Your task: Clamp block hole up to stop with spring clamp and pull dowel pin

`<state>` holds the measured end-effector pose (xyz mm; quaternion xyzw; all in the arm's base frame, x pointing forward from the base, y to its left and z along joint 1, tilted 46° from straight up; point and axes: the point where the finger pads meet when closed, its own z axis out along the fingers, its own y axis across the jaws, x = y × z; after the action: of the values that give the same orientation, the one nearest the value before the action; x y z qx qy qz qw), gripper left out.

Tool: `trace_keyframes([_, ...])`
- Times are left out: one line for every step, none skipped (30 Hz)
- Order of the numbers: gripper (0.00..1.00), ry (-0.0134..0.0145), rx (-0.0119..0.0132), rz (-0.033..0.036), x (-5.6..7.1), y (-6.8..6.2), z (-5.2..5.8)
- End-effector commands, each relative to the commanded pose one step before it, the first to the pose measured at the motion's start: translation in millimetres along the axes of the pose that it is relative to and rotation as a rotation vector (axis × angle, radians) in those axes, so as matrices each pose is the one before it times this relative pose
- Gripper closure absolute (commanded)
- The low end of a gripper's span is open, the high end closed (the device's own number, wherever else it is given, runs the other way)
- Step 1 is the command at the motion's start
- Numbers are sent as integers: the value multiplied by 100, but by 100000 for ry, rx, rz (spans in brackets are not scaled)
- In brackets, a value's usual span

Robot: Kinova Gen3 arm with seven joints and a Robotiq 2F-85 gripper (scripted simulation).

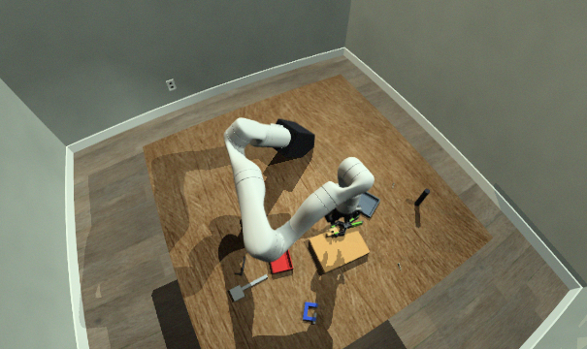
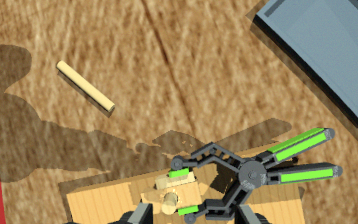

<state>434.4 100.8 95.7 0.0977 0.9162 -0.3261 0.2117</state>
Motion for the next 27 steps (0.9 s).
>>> trace_keyframes([46, -146, -123, -4245, -95, -261, -117])
trace_keyframes([46, -21, 8, -1120, -15, -78, -9])
trace_keyframes([46, -21, 8, -1089, -14, -76, -9])
trace_keyframes([46, -21, 8, -1057, -12, -74, -9])
trace_keyframes([46, 0, 0, 0, 0, 0, 0])
trace_keyframes([46, 0, 0, 0, 0, 0, 0])
trace_keyframes([46, -20, 8, -1024, -11, -72, -8])
trace_keyframes([46, -20, 8, -991, -10, -70, -8])
trace_keyframes([46, -19, 8, -958, -9, -68, -8])
trace_keyframes([46, -19, 8, -925, -8, -66, -7])
trace_keyframes([46, -18, 8, -892, -7, -63, -7])
trace_keyframes([46, -18, 8, -858, -6, -61, -7])
trace_keyframes([46, -17, 8, -825, -6, -59, -7])
trace_keyframes([46, -17, 8, -791, -5, -56, -6])
trace_keyframes([46, -16, 8, -757, -4, -54, -6])
trace_keyframes([46, -15, 8, -724, -4, -52, -6])
trace_keyframes([46, -15, 8, -690, -3, -49, -5])
trace_keyframes([46, -14, 8, -657, -3, -47, -5])
trace_keyframes([46, -13, 7, -624, -2, -45, -5])
trace_keyframes([46, -13, 7, -591, -2, -42, -5])
trace_keyframes([46, -12, 7, -558, -1, -40, -4])
trace_keyframes([46, 0, 0, 0, 0, 0, 0])
trace_keyframes([46, 0, 0, 0, 0, 0, 0])
trace_keyframes([46, -11, 7, -526, -1, -38, -4])
trace_keyframes([46, -11, 6, -494, -1, -35, -4])
trace_keyframes([46, -10, 6, -463, -1, -33, -4])
trace_keyframes([46, -10, 6, -432, 0, -31, -3])
